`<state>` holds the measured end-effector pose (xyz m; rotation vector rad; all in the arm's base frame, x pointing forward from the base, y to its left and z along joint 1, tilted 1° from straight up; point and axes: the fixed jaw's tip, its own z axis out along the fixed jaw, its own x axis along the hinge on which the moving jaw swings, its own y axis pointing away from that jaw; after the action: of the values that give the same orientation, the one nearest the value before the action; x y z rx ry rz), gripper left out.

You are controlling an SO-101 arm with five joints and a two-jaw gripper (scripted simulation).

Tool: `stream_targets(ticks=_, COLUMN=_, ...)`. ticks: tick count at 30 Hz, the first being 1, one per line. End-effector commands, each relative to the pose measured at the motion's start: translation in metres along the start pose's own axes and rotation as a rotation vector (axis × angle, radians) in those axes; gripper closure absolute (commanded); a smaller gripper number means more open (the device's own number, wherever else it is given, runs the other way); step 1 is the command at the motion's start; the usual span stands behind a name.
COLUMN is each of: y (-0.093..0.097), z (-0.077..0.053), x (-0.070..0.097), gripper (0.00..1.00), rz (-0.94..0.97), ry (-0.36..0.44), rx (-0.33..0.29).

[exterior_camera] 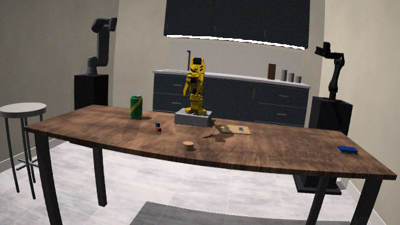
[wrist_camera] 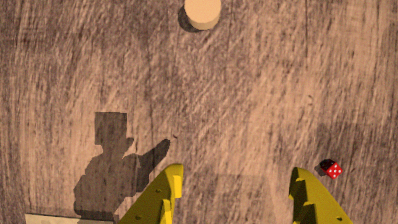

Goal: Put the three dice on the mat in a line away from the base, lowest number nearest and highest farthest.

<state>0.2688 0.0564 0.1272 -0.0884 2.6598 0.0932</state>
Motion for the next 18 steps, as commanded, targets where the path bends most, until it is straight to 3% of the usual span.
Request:
stream_targets(ticks=1, y=-0.044, z=0.005, x=-0.008, gripper=0.75, rz=0.197, ry=0.000, rx=0.072)
stream_targets(ticks=5, y=-0.088, z=0.004, x=-0.007, gripper=0.75, rz=0.390, ry=-0.010, rx=0.142)
stream_targets(ticks=9, y=-0.116, z=0.001, x=-0.002, gripper=0.75, rz=0.519, ry=-0.021, rx=0.189)
stream_targets(ticks=18, y=-0.147, z=-0.003, x=0.006, gripper=0.75, rz=0.657, ry=-0.034, rx=0.238)
